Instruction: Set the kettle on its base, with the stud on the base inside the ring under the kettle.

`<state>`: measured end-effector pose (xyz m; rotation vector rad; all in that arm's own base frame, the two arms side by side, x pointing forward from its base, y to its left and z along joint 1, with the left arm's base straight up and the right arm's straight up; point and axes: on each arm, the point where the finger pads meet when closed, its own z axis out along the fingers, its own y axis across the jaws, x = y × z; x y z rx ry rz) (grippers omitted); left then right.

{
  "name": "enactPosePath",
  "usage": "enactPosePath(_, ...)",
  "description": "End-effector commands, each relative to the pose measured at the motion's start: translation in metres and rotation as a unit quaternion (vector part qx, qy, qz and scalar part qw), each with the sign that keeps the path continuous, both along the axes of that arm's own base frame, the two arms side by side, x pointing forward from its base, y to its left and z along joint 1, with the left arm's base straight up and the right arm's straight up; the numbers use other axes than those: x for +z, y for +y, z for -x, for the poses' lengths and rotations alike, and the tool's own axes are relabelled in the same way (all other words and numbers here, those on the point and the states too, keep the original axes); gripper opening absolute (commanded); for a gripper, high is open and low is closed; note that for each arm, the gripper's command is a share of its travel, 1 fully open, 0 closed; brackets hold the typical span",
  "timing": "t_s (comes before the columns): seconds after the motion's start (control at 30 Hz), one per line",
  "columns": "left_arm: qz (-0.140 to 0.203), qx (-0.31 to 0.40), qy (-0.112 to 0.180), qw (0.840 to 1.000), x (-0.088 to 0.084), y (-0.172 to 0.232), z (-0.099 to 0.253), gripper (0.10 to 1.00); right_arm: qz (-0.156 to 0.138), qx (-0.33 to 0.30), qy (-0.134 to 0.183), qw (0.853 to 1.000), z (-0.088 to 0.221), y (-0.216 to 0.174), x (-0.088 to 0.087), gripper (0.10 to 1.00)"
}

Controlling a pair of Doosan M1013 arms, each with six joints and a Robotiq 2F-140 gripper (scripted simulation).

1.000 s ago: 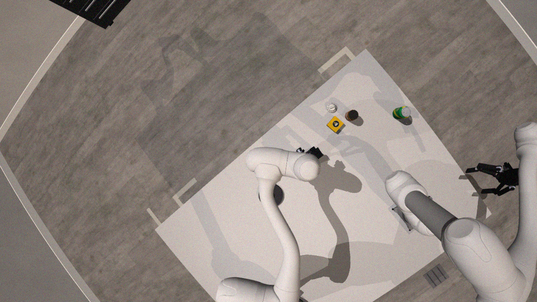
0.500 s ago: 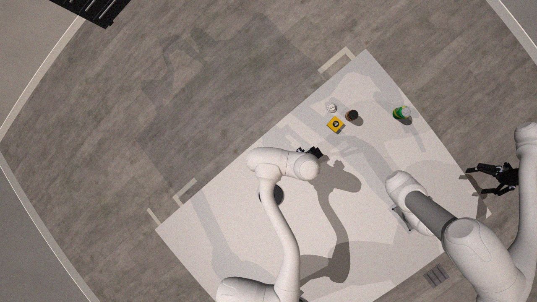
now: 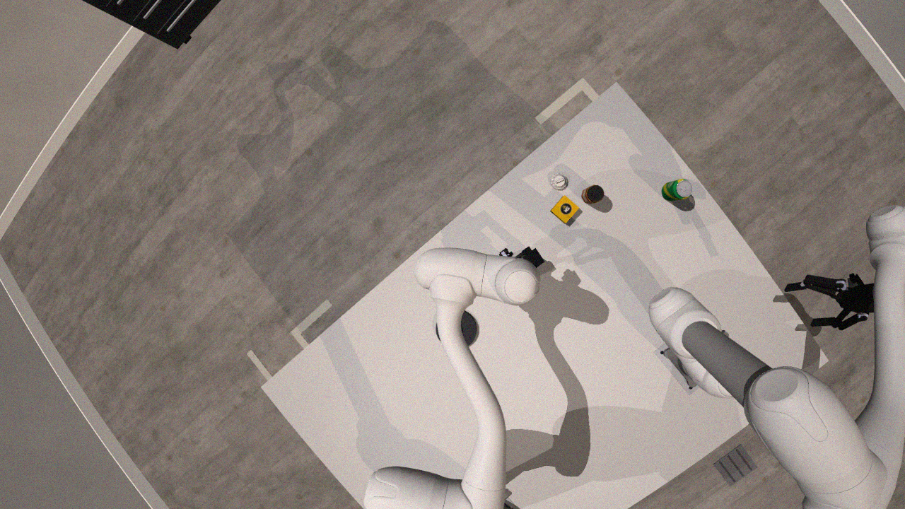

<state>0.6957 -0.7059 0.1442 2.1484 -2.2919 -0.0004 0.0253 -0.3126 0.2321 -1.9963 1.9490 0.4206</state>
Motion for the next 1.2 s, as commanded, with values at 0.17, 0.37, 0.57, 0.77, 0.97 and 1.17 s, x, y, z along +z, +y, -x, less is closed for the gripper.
enactPosePath(0.17, 0.001, 0.0, -0.001, 1.0, 0.0021, -0.0002, -0.0004, 0.522, 0.001, 0.0, 0.0, 1.0, -0.0001, -0.0004, 0.0004, 1.0)
enactPosePath(0.37, 0.001, 0.0, -0.001, 1.0, 0.0021, -0.0002, -0.0004, 0.522, 0.001, 0.0, 0.0, 1.0, -0.0001, -0.0004, 0.0004, 1.0)
enactPosePath(0.57, 0.001, 0.0, -0.001, 1.0, 0.0021, -0.0002, -0.0004, 0.099, 0.001, 0.0, 0.0, 1.0, -0.0001, -0.0004, 0.0004, 1.0)
enactPosePath(0.77, 0.001, 0.0, -0.001, 1.0, 0.0021, -0.0002, -0.0004, 0.099, 0.001, 0.0, 0.0, 1.0, -0.0001, -0.0004, 0.0004, 1.0)
enactPosePath(0.97, 0.001, 0.0, -0.001, 1.0, 0.0021, -0.0002, -0.0004, 0.099, 0.001, 0.0, 0.0, 1.0, -0.0001, -0.0004, 0.0004, 1.0)
enactPosePath(1.17, 0.001, 0.0, -0.001, 1.0, 0.0021, -0.0002, -0.0004, 0.099, 0.001, 0.0, 0.0, 1.0, -0.0001, -0.0004, 0.0004, 1.0)
